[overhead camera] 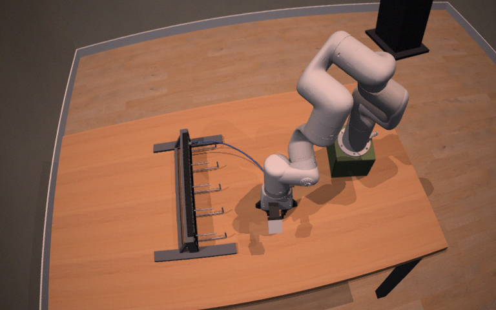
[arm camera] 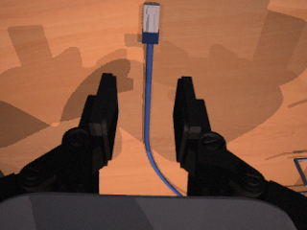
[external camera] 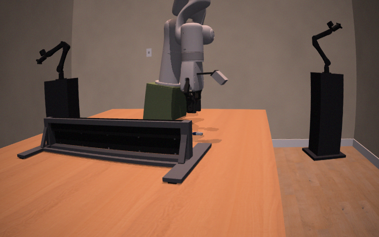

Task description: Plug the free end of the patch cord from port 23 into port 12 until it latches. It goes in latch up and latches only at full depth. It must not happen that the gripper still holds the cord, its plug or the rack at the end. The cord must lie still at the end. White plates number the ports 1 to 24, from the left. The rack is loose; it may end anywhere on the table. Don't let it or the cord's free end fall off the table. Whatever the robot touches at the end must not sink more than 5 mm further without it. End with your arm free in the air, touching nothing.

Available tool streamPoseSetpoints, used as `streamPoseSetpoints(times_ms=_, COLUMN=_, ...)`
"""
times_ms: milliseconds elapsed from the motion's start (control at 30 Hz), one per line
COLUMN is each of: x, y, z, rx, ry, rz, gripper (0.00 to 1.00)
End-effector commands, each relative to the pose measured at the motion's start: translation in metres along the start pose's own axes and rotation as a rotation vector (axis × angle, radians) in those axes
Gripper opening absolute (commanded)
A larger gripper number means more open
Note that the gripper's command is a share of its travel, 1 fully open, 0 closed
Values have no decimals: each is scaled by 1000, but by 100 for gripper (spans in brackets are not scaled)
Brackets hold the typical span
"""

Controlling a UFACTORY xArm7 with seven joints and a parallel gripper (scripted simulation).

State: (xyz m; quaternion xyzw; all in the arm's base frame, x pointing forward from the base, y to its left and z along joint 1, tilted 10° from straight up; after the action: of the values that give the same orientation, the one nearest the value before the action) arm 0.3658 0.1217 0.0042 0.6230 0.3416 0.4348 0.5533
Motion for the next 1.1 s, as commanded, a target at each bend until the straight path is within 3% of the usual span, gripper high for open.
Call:
streamPoseSetpoints(times_ms=0, x=1, y=-1, z=1, rx=-3, ry=0, rz=2, gripper=38)
streamPoseSetpoints(times_ms=600, x=1, y=-20, z=1, rx=-3, ry=0, rz=2, gripper=38)
streamPoseSetpoints(times_ms=1067, x=1, y=-49, z=1, rx=-3, ry=0, rz=2, gripper=38)
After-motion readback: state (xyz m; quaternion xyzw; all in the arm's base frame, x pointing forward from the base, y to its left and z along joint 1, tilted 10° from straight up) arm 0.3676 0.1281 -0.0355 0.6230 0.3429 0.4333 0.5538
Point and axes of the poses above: the point where the finger pads meet when closed, its own y axis back along the fingers, its own z axis across the jaws, x = y × z, the point moved 2 cm from there along y, back along the fingers, and after that the axes turned 2 degrees about -y, right-handed, at the moved point
